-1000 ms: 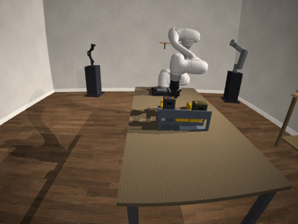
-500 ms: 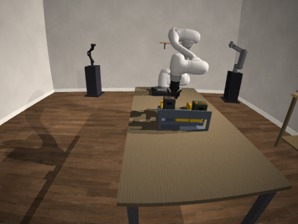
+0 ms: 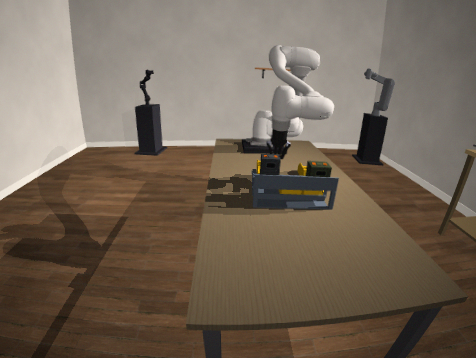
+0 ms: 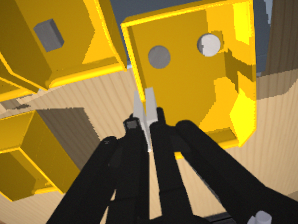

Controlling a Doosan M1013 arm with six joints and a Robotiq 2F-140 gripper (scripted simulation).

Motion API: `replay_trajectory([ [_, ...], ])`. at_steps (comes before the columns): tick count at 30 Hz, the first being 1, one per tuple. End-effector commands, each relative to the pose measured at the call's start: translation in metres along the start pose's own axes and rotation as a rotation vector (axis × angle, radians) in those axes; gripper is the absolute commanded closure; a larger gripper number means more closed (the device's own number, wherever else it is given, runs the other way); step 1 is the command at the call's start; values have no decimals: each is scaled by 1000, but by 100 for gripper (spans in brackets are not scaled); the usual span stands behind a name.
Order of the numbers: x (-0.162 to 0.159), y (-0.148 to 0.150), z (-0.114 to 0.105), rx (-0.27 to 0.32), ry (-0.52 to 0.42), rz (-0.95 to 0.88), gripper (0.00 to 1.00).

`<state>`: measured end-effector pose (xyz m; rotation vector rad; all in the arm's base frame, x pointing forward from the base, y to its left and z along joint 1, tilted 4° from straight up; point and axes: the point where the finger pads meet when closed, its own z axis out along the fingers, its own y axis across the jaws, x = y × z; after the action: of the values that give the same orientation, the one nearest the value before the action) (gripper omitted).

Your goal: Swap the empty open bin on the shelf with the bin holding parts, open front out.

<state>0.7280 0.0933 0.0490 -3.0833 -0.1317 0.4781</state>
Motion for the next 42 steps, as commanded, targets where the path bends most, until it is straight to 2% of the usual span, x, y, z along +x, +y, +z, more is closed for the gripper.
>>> replay_trajectory([
  [1,2,0,-1,0,0,0,90],
  [42,12,0,-3,0,0,0,90],
])
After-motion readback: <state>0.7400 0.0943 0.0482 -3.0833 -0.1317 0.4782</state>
